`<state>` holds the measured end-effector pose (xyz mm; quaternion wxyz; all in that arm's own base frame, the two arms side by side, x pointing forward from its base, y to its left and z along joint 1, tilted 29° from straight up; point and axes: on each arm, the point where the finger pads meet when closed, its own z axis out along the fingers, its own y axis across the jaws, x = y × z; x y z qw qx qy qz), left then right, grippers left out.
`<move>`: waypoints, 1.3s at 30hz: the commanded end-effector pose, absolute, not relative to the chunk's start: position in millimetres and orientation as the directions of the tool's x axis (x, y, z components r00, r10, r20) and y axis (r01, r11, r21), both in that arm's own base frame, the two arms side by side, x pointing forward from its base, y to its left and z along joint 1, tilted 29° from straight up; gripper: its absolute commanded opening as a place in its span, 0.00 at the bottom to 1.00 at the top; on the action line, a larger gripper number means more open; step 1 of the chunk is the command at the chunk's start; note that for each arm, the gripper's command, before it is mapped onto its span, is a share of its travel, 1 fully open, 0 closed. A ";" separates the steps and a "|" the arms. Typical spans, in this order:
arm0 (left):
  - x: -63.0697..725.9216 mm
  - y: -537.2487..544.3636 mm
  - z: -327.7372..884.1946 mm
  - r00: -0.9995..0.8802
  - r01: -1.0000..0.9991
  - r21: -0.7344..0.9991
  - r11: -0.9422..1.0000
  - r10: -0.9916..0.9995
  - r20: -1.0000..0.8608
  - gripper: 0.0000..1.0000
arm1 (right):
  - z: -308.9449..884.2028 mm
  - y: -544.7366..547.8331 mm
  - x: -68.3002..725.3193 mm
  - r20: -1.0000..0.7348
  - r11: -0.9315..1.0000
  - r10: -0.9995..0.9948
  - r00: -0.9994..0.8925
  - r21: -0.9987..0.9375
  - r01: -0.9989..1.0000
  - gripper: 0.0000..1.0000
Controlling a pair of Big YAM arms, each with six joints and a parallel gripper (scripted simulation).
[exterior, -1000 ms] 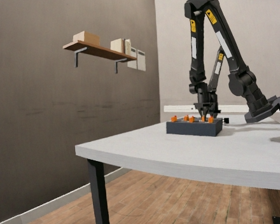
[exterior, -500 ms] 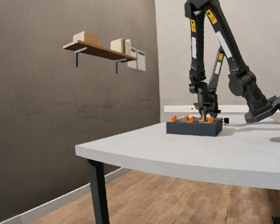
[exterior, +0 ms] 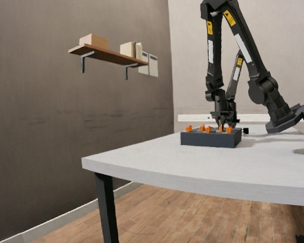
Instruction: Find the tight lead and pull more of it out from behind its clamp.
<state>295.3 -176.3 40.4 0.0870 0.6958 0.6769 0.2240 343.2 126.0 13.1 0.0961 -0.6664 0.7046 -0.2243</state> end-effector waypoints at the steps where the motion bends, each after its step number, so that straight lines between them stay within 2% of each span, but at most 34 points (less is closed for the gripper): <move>1: 314.7 -209.1 88.7 0.007 0.851 0.521 -0.062 0.994 0.108 0.05 | 17.4 129.0 346.3 0.154 0.013 -0.984 -0.093 -0.456 -0.890 0.00; 13: 316.9 -217.0 97.7 0.014 0.843 0.535 -0.060 0.996 0.090 0.05 | 17.4 129.0 346.3 0.154 0.013 -0.984 -0.093 -0.456 -0.890 0.00; 19: 281.5 -187.6 80.0 -0.011 0.895 0.439 -0.078 0.980 0.196 0.05 | 17.4 129.0 346.3 0.154 0.013 -0.984 -0.093 -0.456 -0.890 0.00; 39: 285.4 -185.7 80.2 -0.015 0.894 0.442 -0.072 0.981 0.192 0.05 | 43.3 146.1 354.3 0.112 0.018 -0.990 -0.085 -0.501 -0.865 0.00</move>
